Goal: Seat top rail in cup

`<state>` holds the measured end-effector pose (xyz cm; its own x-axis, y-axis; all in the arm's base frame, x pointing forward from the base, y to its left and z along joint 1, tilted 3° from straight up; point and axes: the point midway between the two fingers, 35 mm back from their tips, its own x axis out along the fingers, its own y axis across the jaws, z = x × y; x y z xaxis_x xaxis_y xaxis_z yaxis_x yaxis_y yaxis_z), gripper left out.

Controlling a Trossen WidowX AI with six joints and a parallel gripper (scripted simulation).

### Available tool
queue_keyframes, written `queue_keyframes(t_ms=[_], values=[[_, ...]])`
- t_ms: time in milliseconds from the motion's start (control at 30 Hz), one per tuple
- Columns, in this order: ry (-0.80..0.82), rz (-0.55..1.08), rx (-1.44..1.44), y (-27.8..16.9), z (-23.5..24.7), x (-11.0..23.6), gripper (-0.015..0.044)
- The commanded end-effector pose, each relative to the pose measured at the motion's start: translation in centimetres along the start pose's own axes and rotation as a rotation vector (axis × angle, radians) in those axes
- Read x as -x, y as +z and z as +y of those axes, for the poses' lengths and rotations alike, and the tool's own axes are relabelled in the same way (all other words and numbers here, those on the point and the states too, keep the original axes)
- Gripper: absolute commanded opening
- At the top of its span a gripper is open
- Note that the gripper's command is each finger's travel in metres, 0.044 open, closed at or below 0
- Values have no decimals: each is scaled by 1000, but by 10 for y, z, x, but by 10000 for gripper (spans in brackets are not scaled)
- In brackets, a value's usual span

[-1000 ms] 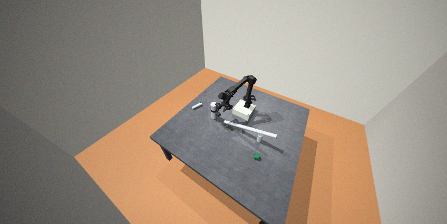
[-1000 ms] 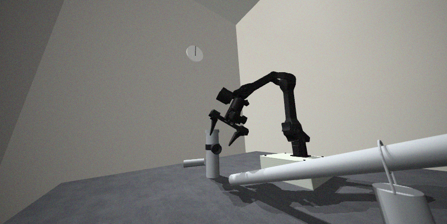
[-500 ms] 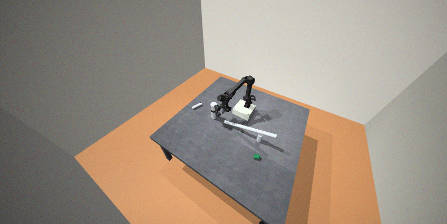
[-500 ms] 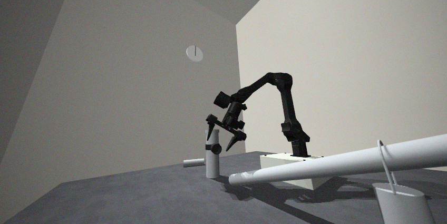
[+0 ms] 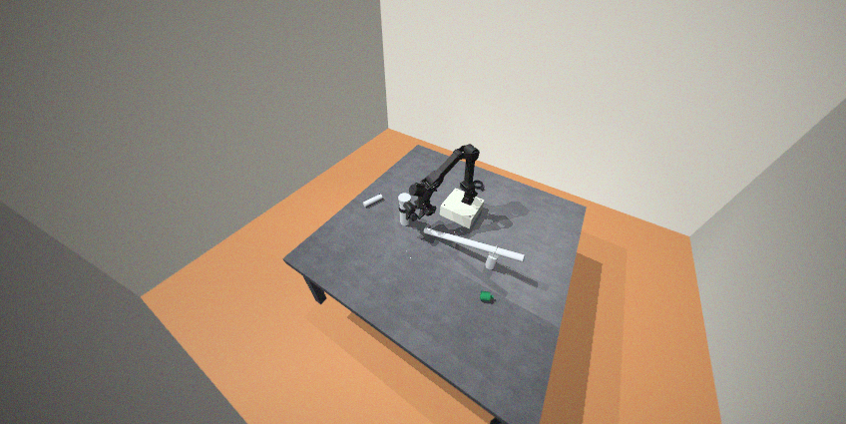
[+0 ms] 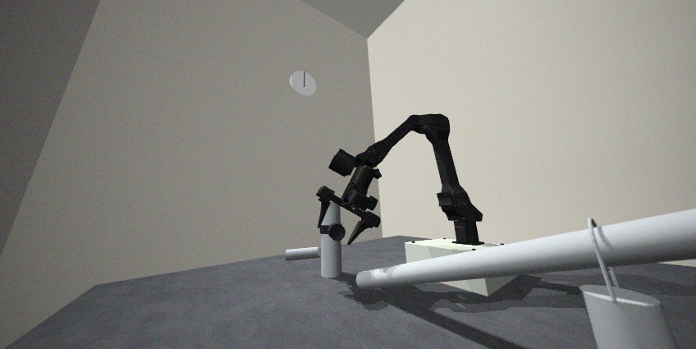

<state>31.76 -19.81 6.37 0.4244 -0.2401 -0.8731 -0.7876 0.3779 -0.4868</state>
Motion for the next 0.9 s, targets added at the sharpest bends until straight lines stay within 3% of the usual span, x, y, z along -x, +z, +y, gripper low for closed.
queue_keyframes(t_ms=[0,300,733,800,867], values=[[0,-2,2,1,0,-7,440],[-1,-2,2,1,2,-20,440],[-1,-2,2,1,2,-21,99],[-1,-2,2,1,2,-21,85],[0,-8,12,1,3,-20,33]])
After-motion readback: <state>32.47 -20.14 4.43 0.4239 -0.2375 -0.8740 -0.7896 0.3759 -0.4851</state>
